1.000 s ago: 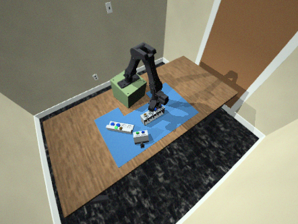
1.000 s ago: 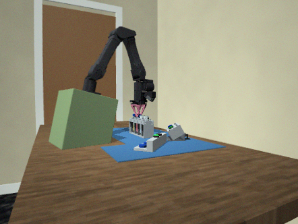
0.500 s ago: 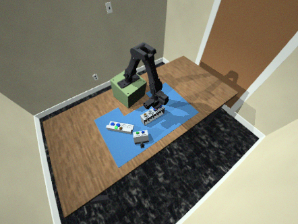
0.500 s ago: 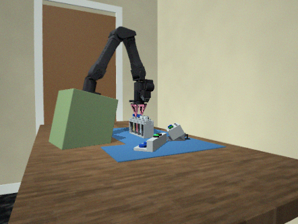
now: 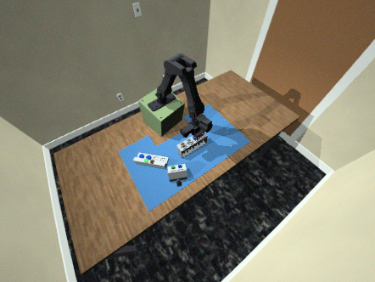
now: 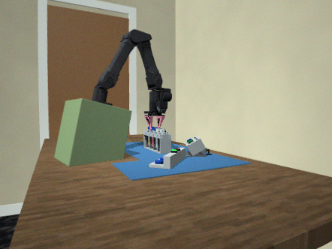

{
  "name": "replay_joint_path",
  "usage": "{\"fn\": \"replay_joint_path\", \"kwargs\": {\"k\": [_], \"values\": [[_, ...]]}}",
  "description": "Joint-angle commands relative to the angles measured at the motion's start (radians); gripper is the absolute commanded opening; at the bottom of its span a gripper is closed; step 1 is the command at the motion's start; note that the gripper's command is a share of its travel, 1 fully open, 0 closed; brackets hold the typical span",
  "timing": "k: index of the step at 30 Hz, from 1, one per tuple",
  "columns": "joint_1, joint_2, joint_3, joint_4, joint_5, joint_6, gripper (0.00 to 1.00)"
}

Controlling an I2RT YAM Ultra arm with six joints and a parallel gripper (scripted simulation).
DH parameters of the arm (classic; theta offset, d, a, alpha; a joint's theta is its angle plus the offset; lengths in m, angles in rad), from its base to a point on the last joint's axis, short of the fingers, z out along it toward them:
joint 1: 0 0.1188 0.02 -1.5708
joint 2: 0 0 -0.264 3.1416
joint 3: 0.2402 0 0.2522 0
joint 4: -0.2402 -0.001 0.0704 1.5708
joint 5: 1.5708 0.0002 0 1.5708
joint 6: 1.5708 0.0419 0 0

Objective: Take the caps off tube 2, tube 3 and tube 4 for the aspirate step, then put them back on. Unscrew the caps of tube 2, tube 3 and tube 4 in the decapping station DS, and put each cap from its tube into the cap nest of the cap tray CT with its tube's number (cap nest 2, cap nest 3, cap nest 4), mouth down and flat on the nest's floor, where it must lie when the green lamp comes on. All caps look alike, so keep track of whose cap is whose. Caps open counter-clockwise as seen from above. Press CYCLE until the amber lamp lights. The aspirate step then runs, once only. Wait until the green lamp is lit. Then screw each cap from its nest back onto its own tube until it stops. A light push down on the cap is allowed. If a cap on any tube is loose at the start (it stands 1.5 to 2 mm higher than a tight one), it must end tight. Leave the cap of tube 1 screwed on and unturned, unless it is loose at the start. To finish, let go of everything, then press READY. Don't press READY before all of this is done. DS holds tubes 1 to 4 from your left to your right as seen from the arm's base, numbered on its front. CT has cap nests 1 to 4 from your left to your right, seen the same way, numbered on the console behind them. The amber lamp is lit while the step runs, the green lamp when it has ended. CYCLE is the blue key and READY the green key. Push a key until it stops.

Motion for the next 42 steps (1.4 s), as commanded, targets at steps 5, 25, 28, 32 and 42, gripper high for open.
{"fn": "replay_joint_path", "kwargs": {"k": [5, 25, 28, 32, 42], "values": [[0.000, -0.008, 0.003, 0.000, 0.001, -0.403, 0.49], [0.000, -0.010, -0.001, 0.001, 0.001, -1.320, 0.49], [-0.001, -0.011, -0.001, 0.002, 0.001, -1.487, 0.49], [-0.001, -0.011, -0.002, 0.002, 0.001, -1.655, 0.49], [-0.002, -0.011, -0.001, 0.001, 0.001, -2.136, 0.49]]}}
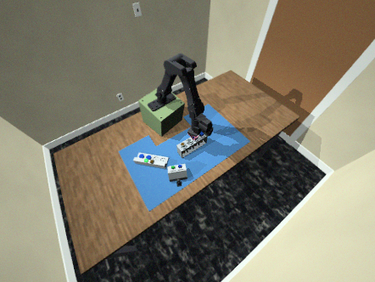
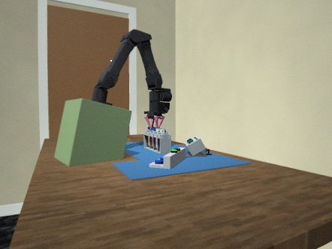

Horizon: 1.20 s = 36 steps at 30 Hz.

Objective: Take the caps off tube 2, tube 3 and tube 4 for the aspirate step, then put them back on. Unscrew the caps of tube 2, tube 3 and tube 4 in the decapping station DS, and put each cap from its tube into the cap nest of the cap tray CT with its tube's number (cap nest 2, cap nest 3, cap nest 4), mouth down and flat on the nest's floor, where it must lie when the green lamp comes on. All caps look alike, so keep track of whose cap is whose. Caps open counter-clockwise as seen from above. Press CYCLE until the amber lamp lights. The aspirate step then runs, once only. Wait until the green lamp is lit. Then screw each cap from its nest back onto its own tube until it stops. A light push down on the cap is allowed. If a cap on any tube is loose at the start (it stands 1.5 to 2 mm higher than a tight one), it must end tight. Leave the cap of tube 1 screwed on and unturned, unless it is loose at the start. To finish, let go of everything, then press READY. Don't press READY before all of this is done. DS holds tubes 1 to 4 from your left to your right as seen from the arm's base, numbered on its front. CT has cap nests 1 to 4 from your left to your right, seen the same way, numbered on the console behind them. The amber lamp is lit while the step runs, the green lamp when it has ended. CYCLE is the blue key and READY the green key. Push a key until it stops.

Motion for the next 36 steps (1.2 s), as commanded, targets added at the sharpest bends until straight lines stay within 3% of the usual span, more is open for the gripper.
{"fn": "replay_joint_path", "kwargs": {"k": [1, 3, 6, 8, 18, 19, 31, 36], "values": [[-0.001, -0.011, 0.002, 0.001, 0.000, -0.181, 0.49], [-0.001, -0.011, 0.002, 0.002, 0.000, -0.361, 0.49], [-0.001, -0.011, 0.002, 0.002, 0.000, -0.450, 0.49], [-0.001, -0.010, 0.002, 0.002, 0.000, -0.594, 0.49], [-0.001, -0.009, 0.001, 0.004, 0.000, -0.594, 0.49], [-0.001, -0.009, 0.001, 0.004, 0.000, -0.594, 0.00], [-0.001, -0.009, 0.002, 0.004, 0.000, -0.594, 0.00], [-0.001, -0.008, 0.001, 0.005, 0.000, -0.444, 0.00]]}}
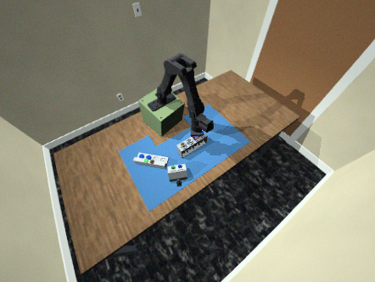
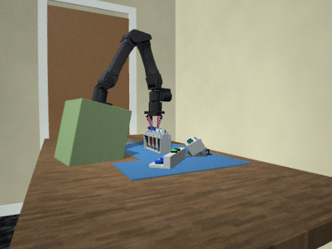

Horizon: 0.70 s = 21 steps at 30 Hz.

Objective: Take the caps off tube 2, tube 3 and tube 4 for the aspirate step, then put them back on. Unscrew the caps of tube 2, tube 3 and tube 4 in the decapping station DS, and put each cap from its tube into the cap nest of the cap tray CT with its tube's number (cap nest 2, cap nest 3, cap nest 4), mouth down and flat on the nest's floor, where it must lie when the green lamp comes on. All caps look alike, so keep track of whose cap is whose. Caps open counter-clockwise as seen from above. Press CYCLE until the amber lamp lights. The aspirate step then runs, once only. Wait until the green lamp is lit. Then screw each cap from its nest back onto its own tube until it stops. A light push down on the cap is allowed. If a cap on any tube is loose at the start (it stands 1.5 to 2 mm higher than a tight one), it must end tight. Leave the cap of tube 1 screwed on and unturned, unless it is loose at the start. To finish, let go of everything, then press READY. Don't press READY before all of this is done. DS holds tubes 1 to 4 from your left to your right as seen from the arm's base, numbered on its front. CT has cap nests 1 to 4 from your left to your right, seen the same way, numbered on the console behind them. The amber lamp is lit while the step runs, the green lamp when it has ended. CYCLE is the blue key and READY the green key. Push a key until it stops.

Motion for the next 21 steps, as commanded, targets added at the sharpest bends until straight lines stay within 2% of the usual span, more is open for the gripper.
{"fn": "replay_joint_path", "kwargs": {"k": [1, 14, 16, 21], "values": [[-0.001, -0.007, 0.002, 0.004, -0.001, 0.131, 0.00], [-0.001, -0.006, 0.002, 0.005, 0.000, 0.781, 0.00], [-0.001, -0.006, 0.002, 0.005, 0.000, 0.781, 0.00], [-0.001, -0.006, 0.002, 0.006, 0.000, 1.031, 0.00]]}}
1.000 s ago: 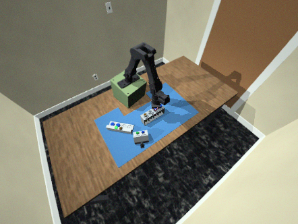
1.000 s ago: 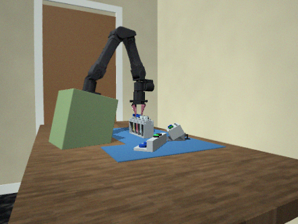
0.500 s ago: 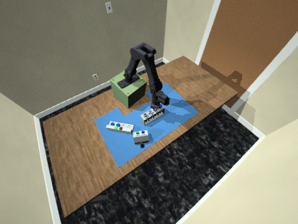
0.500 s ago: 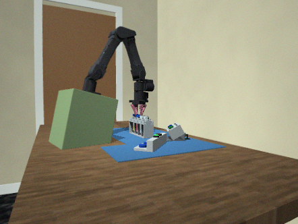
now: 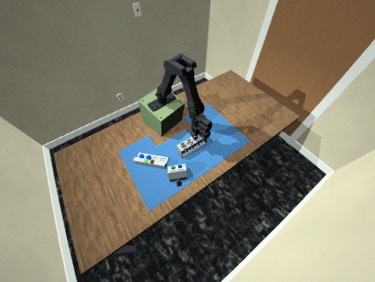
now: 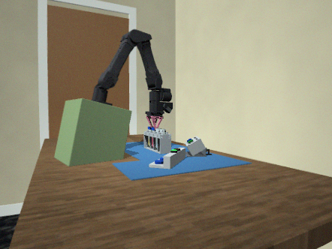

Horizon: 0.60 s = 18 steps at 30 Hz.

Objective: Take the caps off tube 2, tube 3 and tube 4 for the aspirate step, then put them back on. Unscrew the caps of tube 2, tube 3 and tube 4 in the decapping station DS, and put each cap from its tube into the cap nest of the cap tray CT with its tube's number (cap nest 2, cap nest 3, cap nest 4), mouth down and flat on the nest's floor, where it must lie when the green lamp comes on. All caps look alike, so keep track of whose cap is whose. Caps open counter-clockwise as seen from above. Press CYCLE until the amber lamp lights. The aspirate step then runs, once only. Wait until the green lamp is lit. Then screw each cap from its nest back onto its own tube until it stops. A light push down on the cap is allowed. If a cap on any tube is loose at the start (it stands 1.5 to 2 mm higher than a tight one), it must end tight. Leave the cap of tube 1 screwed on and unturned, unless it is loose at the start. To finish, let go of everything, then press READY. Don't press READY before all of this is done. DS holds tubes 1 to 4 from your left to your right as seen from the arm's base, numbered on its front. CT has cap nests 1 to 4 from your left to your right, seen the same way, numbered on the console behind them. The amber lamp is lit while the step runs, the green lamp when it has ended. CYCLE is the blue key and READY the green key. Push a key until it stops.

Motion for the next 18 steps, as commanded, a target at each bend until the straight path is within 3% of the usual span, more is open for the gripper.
{"fn": "replay_joint_path", "kwargs": {"k": [1, 10, 18], "values": [[-0.001, -0.006, 0.002, 0.005, 0.000, 0.236, 0.00], [-0.001, -0.005, 0.002, 0.007, 0.000, 0.686, 0.00], [-0.001, -0.005, 0.002, 0.006, 0.000, 0.718, 0.00]]}}
